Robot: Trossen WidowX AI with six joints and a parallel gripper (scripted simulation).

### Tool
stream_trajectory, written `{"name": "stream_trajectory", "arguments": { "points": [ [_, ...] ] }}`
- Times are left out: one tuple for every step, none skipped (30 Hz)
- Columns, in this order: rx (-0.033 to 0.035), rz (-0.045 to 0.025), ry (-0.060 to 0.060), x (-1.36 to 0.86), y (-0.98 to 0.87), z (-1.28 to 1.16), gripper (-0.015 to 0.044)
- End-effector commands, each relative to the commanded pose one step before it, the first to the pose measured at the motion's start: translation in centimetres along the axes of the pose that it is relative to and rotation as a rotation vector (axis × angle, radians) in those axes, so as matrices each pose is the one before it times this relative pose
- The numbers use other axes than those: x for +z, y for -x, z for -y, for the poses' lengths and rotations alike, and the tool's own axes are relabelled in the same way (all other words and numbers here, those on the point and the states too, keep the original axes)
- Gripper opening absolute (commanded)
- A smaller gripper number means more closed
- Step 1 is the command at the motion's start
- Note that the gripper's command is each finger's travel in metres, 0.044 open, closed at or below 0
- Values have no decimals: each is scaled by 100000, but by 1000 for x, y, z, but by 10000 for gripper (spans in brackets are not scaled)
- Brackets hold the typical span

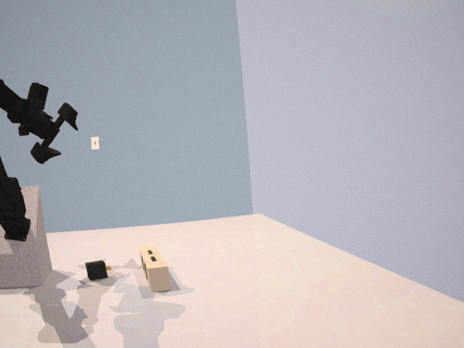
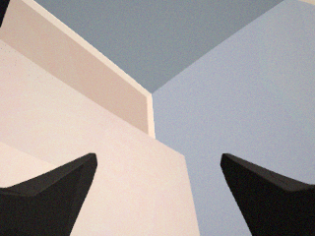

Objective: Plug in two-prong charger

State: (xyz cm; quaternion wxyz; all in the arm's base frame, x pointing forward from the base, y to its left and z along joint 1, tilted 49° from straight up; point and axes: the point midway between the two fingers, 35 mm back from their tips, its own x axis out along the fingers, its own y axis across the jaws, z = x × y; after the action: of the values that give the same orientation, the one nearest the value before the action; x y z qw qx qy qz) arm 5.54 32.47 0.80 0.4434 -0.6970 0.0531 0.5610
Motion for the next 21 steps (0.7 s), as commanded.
{"name": "stream_trajectory", "arguments": {
  "points": [
    [2059, -6646, -7607, -1969, -633, 48, 440],
    [451, -1640, -2019, -502, -162, 65, 440],
    [440, -1641, -2018, -499, -163, 70, 440],
    [487, -1752, -2108, -497, -192, 61, 440],
    [477, -1769, -2125, -498, -195, 67, 440],
    [463, -1770, -2123, -495, -196, 72, 440],
    [450, -1770, -2120, -492, -197, 77, 440],
    [436, -1771, -2117, -488, -198, 83, 440],
    [423, -1771, -2114, -485, -199, 88, 440],
    [409, -1772, -2111, -481, -200, 93, 440],
    [396, -1772, -2108, -477, -201, 97, 440],
    [383, -1773, -2105, -474, -202, 102, 440],
    [369, -1773, -2101, -470, -203, 107, 440],
    [356, -1773, -2097, -466, -204, 111, 440],
    [343, -1773, -2093, -462, -205, 116, 440],
    [330, -1773, -2089, -459, -206, 120, 440],
    [317, -1773, -2084, -455, -207, 124, 440],
    [305, -1773, -2079, -451, -208, 129, 440],
    [292, -1773, -2075, -447, -209, 133, 440],
    [279, -1772, -2070, -443, -209, 137, 440],
    [266, -1772, -2064, -439, -210, 140, 440]
  ]
}}
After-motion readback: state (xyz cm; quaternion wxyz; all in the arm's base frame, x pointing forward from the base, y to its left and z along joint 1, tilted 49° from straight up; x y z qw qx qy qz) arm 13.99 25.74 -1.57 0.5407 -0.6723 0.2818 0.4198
